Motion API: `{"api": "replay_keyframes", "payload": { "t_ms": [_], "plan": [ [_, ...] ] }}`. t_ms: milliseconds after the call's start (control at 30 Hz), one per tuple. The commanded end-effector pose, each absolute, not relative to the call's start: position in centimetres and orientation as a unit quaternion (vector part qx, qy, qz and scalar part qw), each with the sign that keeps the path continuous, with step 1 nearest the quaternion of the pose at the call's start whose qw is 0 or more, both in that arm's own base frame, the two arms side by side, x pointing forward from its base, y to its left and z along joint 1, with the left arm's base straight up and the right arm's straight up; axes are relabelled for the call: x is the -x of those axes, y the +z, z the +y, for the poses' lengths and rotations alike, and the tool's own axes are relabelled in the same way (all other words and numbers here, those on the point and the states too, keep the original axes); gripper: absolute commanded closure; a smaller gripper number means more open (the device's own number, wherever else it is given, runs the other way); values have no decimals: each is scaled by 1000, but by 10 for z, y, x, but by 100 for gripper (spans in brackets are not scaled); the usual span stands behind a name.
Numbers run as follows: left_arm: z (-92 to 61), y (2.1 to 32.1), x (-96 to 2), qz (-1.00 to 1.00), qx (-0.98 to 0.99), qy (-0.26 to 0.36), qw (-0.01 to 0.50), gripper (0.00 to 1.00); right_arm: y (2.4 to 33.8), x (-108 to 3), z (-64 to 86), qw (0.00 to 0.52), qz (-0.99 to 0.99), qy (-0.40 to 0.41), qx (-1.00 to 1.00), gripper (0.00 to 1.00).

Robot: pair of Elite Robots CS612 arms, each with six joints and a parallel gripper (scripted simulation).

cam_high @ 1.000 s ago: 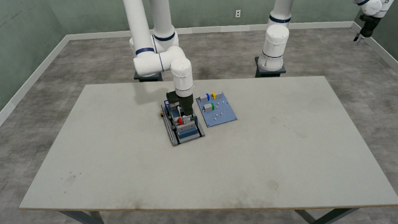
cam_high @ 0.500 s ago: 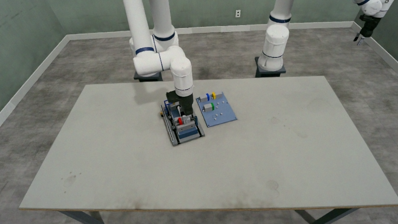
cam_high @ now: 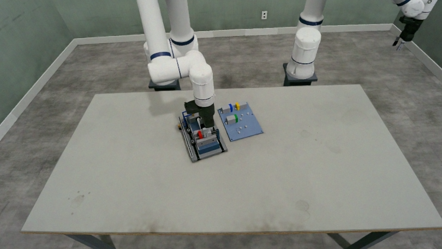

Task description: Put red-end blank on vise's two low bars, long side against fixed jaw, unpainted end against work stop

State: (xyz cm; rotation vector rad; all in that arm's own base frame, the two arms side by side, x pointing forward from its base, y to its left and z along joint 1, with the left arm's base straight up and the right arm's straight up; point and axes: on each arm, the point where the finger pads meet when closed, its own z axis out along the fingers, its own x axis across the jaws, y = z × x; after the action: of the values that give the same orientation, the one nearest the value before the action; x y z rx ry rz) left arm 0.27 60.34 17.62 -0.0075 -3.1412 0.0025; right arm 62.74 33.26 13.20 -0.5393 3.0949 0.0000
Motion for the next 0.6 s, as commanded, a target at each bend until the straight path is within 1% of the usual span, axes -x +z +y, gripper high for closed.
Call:
{"api": "replay_keyframes", "payload": {
  "t_ms": [0, 567],
  "plan": [
    [604, 177, -3, -1000, 2, 0, 0, 0, 134, -628, 333, 1, 985, 0, 172, 0],
    [604, 177, -3, -1000, 2, 0, 0, 0, 137, -628, 333, 1, 985, 0, 172, 0]
  ]
}}
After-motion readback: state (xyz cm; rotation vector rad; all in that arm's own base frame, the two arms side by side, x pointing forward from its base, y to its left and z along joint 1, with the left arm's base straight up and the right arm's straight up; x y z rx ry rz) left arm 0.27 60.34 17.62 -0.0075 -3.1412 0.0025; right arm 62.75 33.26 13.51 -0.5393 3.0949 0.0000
